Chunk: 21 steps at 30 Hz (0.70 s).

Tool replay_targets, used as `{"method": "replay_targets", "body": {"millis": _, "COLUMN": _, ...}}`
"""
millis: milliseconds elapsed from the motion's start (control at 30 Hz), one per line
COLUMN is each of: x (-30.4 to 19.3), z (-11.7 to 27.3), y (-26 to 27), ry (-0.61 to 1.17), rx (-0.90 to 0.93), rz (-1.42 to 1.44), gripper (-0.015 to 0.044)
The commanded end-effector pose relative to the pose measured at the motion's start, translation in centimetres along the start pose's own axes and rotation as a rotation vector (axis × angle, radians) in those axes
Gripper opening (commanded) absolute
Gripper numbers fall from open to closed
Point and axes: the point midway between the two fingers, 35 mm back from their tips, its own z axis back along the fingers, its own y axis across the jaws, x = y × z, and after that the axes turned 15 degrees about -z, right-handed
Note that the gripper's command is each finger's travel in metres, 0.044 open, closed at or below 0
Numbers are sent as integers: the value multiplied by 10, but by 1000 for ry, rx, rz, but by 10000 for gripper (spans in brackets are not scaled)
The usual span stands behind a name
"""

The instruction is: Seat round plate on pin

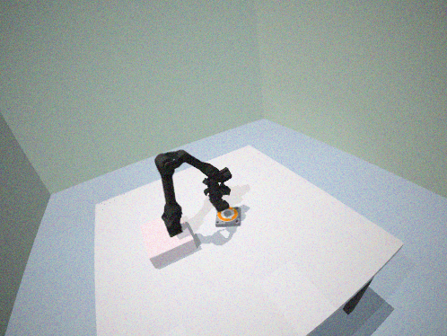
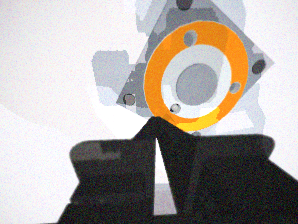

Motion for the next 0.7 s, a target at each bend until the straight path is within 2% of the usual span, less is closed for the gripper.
{"method": "replay_targets", "body": {"millis": 0, "x": -1, "z": 0, "y": -4, "ry": -3, "rx": -3, "rz": 3, "gripper": 0}}
{"method": "replay_targets", "body": {"millis": 167, "x": -2, "z": 0, "y": -5, "ry": -3, "rx": -4, "rz": 3, "gripper": 0}}
{"method": "replay_targets", "body": {"millis": 500, "x": -5, "z": 43, "y": -5, "ry": -3, "rx": -3, "rz": 3, "gripper": 0}}
{"method": "replay_targets", "body": {"millis": 667, "x": -5, "z": 35, "y": -5, "ry": 1, "rx": -1, "rz": 8, "gripper": 0}}
